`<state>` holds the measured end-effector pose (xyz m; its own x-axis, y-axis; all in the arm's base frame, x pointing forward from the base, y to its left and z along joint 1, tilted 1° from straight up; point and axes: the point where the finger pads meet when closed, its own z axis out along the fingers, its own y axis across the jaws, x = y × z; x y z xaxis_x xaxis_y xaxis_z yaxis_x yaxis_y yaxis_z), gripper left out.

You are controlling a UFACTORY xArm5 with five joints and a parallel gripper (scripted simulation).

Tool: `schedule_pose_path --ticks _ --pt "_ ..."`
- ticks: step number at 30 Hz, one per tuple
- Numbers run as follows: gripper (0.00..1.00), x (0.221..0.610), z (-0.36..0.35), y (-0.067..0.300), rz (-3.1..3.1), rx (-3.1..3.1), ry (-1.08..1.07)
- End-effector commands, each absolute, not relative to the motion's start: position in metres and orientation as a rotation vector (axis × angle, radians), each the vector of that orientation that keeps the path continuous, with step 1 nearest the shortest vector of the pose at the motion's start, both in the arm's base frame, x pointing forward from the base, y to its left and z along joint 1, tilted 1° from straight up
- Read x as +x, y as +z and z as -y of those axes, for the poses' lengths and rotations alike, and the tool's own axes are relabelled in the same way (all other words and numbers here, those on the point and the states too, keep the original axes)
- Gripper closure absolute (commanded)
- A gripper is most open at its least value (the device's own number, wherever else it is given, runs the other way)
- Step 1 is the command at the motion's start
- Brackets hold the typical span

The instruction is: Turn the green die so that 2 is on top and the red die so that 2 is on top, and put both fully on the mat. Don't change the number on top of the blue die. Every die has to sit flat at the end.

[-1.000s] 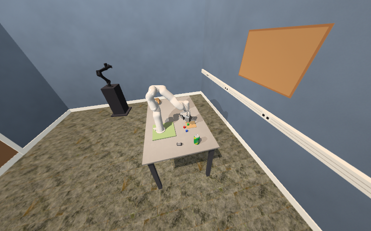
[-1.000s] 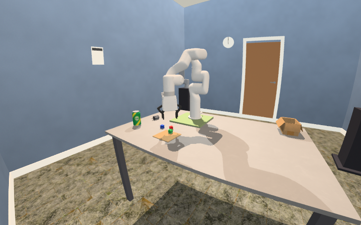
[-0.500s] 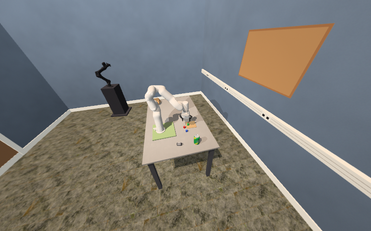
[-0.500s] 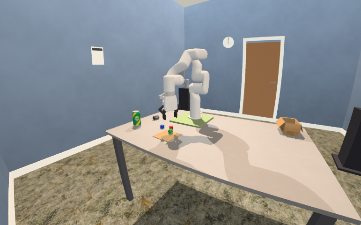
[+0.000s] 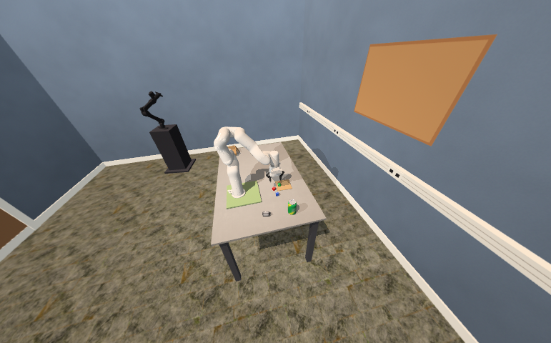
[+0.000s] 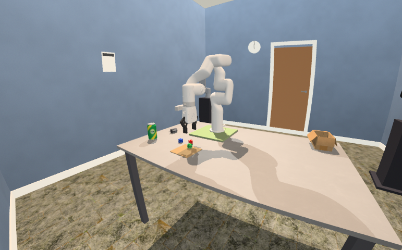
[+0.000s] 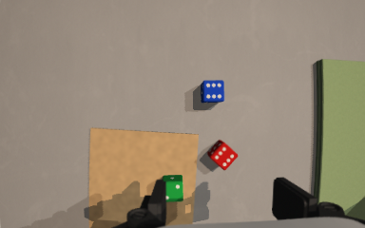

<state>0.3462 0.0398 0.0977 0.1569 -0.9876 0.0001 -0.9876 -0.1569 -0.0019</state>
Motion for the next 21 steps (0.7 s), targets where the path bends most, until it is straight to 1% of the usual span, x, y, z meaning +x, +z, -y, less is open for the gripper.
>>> schedule_pose_path --ticks 1,7,21 --pt "0.0 0.343 -0.037 0.098 -1.821 -2.554 -0.009" --pt "0.0 0.34 -0.035 0.097 -1.687 -2.645 -0.009" --pt "0.0 0.33 -0.028 0.094 -1.136 -2.926 -0.01"
